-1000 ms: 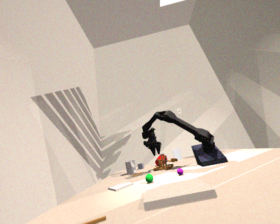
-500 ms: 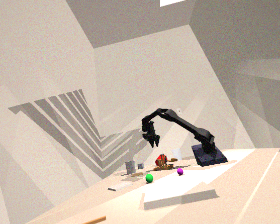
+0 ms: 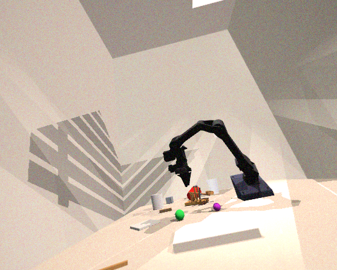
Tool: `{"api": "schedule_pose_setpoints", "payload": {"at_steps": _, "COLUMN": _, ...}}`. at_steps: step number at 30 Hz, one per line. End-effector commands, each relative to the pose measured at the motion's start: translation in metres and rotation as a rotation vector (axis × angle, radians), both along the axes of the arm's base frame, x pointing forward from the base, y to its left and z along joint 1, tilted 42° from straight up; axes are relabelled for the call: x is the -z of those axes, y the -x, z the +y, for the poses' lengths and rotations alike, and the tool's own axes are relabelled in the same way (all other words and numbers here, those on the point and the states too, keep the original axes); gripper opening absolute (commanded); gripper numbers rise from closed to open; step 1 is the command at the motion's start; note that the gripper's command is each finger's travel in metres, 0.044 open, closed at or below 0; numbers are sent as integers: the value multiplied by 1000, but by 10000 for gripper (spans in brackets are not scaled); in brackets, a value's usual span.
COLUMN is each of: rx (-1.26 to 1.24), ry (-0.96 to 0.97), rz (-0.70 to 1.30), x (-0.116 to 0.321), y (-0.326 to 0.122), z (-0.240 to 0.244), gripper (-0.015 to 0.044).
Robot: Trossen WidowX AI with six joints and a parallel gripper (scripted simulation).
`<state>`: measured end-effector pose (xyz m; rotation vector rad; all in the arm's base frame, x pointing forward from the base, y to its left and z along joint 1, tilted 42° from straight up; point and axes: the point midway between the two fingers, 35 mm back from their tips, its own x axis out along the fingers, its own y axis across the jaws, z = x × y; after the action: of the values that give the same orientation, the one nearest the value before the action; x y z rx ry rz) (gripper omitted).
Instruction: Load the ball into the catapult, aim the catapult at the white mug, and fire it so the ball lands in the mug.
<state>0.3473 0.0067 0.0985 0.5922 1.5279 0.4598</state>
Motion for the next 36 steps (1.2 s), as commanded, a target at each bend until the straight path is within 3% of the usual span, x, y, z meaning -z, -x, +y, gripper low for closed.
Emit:
{"api": "schedule_pose_setpoints", "payload": {"at_steps": 1, "rx": -41, "ry": -13, "rz": -29, "x": -13, "y": 27, "z": 41, "gripper": 300}}
{"api": "schedule_pose_setpoints", "payload": {"at_steps": 10, "rx": -165, "ry": -67, "rz": -119, "x": -28, "y": 111, "z": 114, "gripper": 300}}
{"api": "schedule_pose_setpoints", "payload": {"at_steps": 36, "rx": -167, "ry": -69, "rz": -121, "x": 1, "y": 115, "z": 139, "gripper": 300}}
